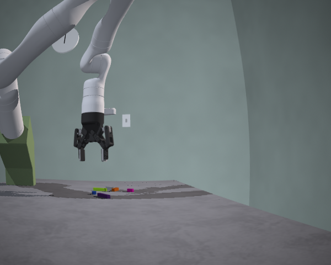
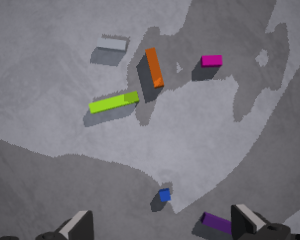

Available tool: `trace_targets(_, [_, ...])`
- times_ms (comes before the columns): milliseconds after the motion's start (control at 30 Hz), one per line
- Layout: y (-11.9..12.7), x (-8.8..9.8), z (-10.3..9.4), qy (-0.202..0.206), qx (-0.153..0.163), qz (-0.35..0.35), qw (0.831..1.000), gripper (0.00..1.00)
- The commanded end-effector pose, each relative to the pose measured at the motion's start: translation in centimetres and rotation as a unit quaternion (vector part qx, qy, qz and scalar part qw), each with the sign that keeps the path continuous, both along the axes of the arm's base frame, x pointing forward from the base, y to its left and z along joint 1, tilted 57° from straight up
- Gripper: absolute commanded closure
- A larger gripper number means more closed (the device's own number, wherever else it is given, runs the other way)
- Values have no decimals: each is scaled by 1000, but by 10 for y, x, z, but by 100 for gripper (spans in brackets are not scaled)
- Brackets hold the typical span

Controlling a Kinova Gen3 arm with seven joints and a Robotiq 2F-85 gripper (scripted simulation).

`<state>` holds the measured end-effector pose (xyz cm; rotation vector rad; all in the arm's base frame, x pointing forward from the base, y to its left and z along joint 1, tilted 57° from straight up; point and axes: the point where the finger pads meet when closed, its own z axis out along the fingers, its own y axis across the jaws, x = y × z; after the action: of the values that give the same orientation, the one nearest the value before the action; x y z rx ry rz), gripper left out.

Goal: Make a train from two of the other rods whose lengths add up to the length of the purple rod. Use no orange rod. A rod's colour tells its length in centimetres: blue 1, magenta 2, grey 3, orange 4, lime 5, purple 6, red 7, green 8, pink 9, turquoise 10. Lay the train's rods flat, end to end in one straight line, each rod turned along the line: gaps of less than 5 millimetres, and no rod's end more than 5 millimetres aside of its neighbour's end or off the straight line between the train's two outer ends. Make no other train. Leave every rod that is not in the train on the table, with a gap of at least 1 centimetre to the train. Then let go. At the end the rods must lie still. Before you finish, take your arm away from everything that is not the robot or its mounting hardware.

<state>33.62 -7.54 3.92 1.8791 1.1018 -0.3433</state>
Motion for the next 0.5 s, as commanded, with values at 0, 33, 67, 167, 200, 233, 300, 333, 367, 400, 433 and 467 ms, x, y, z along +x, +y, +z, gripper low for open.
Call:
trace_targets(0, [3, 1, -5, -16, 3, -10, 1000, 0])
trace_targets(33, [4, 1, -6, -25, 6, -16, 1000, 0])
trace_targets(67, [5, 1, -8, -35, 8, -23, 999, 0])
trace_targets(167, [5, 2, -9, -45, 11, -31, 998, 0])
trace_targets(200, [6, 2, -11, -56, 13, -38, 998, 0])
trace_targets(233, [7, 2, -13, -67, 16, -46, 997, 0])
trace_targets(300, [9, 3, -17, -91, 22, -63, 994, 0])
trace_targets(333, [10, 4, -19, -103, 25, -72, 992, 0])
trace_targets(367, [11, 4, -21, -116, 28, -81, 990, 0])
trace_targets(400, [12, 4, -23, -129, 31, -90, 987, 0])
trace_targets(433, [13, 5, -25, -142, 34, -99, 984, 0])
trace_targets(467, [14, 5, -27, -156, 37, -109, 981, 0])
